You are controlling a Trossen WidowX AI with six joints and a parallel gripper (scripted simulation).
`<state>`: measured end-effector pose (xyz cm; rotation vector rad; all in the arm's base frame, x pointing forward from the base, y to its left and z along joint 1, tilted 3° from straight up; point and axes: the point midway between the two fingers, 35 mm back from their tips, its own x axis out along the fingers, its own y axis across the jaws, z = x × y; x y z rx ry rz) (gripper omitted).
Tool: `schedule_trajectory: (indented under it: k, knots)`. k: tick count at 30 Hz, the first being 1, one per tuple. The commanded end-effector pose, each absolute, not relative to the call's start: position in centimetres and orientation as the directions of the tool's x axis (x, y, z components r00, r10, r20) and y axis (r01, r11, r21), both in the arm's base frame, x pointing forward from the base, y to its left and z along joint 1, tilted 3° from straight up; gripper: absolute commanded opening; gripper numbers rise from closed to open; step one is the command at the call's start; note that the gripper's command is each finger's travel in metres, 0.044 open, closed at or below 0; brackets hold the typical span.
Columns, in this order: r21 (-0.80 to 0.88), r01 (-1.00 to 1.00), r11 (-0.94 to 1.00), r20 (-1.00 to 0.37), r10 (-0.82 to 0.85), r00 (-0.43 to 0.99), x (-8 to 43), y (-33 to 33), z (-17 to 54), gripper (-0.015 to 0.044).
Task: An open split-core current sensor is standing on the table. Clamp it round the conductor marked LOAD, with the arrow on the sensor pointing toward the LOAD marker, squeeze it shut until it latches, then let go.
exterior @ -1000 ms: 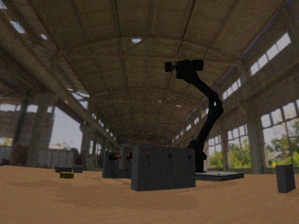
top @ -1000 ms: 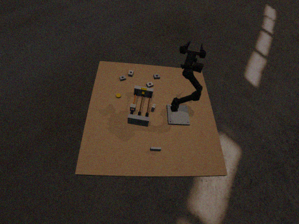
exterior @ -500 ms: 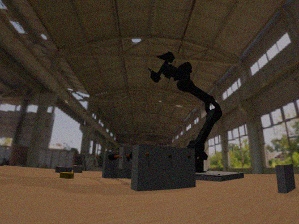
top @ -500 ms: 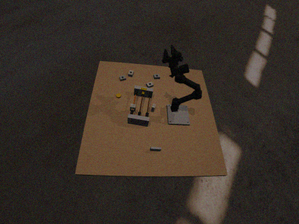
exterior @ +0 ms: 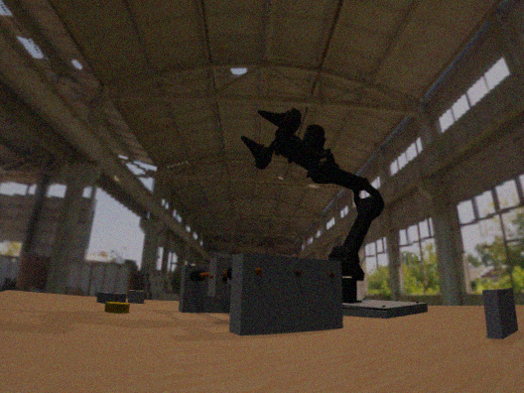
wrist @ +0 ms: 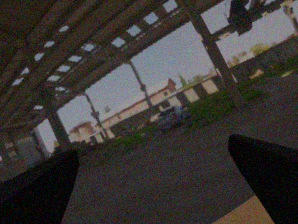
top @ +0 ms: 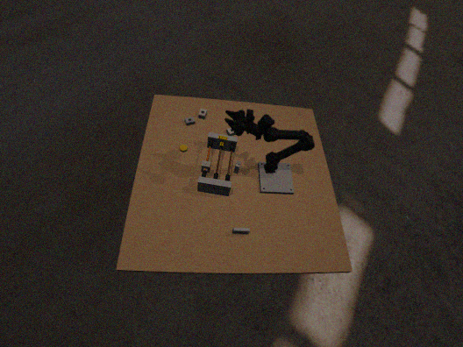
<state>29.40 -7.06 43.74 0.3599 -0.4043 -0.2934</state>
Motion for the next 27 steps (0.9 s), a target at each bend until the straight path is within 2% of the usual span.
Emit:
schedule_trajectory:
  k: [1,6,11,13,16,20,24,27]
  knots:
    - [0.216,0.151,0.965,0.213,-0.198,0.957,30.9,-4.0,38.8,0.0440]
    - [0.007,0.007,1.000,0.056,-0.007,0.998,31.6,-0.1,32.5,0.0440]
    - [0.000,0.000,1.000,0.050,0.000,0.999,31.6,0.0,32.3,0.0440]
    - [-0.001,0.028,1.000,0.006,-0.028,1.000,32.0,-0.9,31.7,0.0440]
    - [-0.005,0.148,0.989,-0.180,-0.146,0.973,33.1,-5.0,29.3,0.0440]
    - [-0.008,0.301,0.954,-0.433,-0.275,0.859,32.8,-10.6,25.9,0.0440]
    - [0.000,0.419,0.908,-0.678,-0.308,0.668,30.6,-15.0,22.5,0.0440]
    - [0.018,0.501,0.865,-0.821,-0.273,0.501,28.0,-17.4,20.6,0.0440]
